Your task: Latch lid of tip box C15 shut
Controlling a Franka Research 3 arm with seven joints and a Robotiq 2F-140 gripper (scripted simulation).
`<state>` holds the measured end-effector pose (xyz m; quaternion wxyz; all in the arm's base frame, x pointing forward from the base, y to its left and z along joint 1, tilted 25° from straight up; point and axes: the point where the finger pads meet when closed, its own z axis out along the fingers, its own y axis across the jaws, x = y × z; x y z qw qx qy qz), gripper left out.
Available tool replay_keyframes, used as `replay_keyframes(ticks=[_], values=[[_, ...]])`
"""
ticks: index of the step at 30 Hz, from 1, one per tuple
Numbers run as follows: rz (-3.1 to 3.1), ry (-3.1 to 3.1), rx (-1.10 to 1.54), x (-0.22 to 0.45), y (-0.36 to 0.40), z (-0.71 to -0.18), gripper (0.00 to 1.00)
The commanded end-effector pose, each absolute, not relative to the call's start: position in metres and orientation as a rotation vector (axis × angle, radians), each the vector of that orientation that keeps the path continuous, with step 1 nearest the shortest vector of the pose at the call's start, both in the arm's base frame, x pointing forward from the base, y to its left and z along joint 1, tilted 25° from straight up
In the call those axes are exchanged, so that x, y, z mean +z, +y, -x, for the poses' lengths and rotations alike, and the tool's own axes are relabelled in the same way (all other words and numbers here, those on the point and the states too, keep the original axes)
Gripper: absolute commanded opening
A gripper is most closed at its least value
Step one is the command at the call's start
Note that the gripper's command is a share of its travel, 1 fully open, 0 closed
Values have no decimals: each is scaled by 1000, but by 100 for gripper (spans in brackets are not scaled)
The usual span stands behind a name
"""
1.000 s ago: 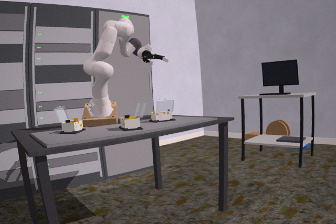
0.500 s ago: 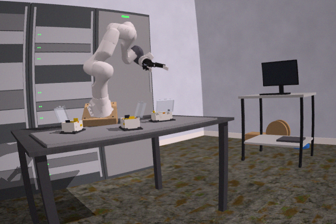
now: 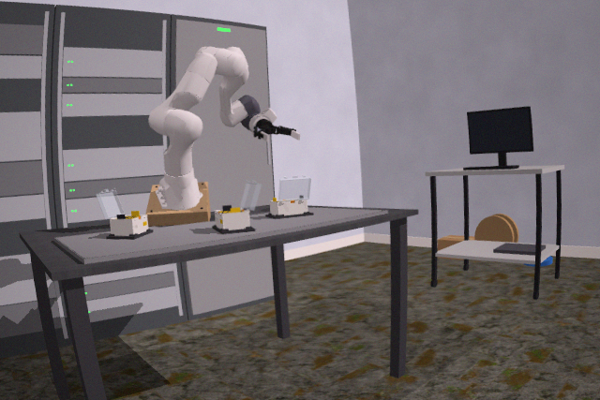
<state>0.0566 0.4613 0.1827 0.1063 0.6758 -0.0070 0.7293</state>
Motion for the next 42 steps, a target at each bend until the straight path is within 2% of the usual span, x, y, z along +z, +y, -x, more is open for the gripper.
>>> replay_keyframes(ticks=[1, 14, 24, 42], values=[[-1942, -95, 2173, 170, 451, -67, 100], [-1876, -119, 2177, 140, 417, -98, 100], [-1876, -119, 2177, 139, 416, -99, 100], [-1876, -119, 2177, 67, 400, -129, 100]])
